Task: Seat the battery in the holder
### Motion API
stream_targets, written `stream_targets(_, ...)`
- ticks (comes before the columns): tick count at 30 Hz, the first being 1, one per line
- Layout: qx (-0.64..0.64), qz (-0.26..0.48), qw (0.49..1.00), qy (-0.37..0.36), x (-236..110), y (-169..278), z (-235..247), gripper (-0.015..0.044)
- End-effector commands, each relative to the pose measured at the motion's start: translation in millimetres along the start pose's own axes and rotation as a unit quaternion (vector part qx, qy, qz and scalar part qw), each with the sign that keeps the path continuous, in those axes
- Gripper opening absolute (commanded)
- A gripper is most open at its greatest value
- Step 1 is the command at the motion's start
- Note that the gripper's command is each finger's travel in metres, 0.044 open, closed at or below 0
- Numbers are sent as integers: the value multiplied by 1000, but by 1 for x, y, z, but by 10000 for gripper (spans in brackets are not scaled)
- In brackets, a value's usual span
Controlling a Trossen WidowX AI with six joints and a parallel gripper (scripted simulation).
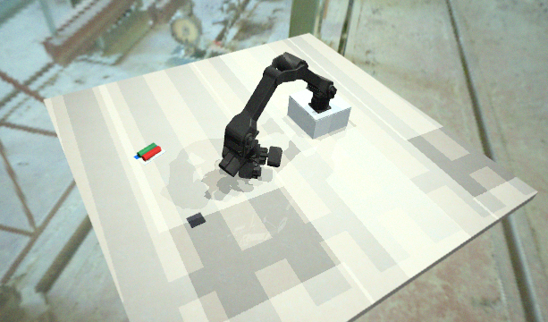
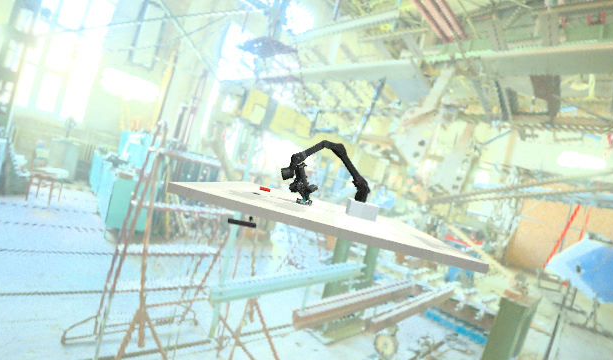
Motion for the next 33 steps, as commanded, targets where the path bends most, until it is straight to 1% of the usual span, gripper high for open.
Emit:
stream_targets(1, 3, -10, 1000, -2, -4, -6, 0, 65)
stream_targets(33, 2, -7, 1000, -13, -7, -11, -1, 65)
Point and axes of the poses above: the point midway between the two fingers, 35 mm back from their tips, its own x axis out along the fingers, its own z axis across the jaws, y = z × x, the point moved 4 cm from there along -x, back along the fingers, and after that the axes turned 4 degrees about x, right-handed, at the moved point
